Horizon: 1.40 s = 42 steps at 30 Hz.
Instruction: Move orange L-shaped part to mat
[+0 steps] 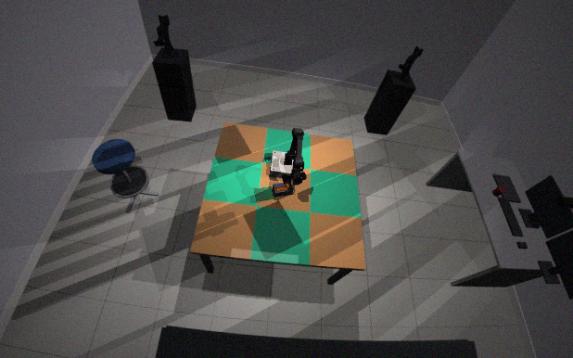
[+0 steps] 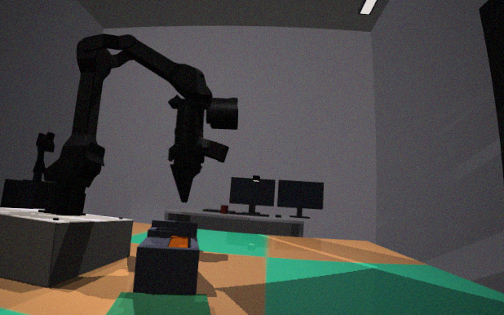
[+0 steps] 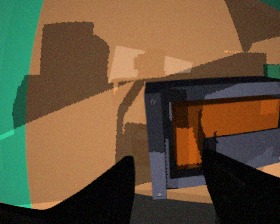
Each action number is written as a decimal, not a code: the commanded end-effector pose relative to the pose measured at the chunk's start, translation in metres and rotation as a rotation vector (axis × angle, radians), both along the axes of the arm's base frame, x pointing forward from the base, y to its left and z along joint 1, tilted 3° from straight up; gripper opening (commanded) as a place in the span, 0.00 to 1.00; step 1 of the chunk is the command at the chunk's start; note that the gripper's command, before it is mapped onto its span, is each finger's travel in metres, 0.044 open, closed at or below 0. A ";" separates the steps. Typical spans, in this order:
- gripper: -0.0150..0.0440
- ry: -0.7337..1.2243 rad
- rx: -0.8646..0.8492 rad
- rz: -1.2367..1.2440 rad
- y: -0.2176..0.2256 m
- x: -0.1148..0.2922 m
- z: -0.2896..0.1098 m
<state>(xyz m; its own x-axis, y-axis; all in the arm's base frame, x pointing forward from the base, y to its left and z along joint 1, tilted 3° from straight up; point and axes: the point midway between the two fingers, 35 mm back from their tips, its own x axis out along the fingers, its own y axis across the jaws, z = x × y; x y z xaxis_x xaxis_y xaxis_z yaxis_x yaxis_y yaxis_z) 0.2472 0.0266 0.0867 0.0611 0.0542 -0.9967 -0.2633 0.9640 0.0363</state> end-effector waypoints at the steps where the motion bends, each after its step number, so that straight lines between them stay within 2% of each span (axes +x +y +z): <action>1: 0.56 0.037 -0.007 0.006 0.001 -0.006 -0.040; 4: 0.56 0.037 -0.007 0.006 0.002 -0.008 -0.058; 32: 0.56 0.038 -0.007 0.006 0.003 -0.007 -0.093; 42: 0.56 0.038 -0.007 0.006 0.003 -0.007 -0.094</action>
<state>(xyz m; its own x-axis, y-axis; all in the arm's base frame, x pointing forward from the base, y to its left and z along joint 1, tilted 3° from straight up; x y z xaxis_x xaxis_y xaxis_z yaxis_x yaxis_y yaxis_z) 0.2437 0.0320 -0.0037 0.0388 0.0601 -0.9974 -0.2732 0.9608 0.0473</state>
